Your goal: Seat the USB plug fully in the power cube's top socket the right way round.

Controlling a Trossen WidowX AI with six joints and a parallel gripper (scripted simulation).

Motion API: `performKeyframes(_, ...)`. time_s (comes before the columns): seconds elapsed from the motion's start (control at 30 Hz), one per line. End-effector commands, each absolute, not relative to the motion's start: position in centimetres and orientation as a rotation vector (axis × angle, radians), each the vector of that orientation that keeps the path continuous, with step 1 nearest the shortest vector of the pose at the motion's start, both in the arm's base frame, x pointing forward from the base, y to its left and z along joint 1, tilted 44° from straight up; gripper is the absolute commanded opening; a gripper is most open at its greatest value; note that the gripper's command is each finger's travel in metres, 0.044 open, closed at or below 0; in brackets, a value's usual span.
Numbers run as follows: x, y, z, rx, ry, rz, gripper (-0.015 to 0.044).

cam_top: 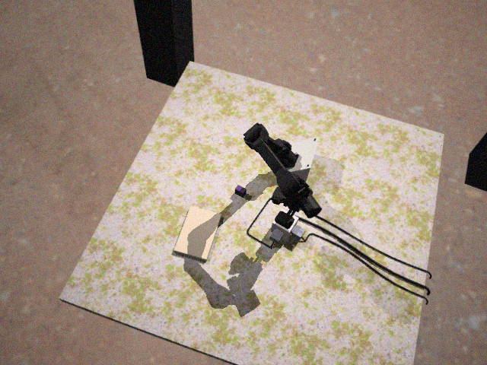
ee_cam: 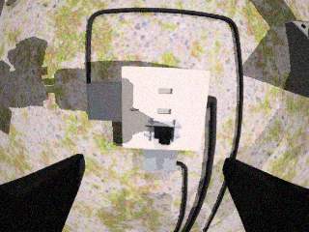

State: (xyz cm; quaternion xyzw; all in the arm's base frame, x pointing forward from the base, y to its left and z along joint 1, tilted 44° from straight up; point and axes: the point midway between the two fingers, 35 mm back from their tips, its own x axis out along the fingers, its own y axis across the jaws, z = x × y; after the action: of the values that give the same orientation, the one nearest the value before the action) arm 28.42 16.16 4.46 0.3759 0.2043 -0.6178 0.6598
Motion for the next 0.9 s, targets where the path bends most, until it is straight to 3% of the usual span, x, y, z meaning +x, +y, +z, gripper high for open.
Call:
performKeyframes(0.0,27.8,16.0,4.9,0.825,0.475,-1.45,0.044)
performKeyframes(0.87,28.1,14.5,3.4,0.825,0.474,-1.45,0.044)
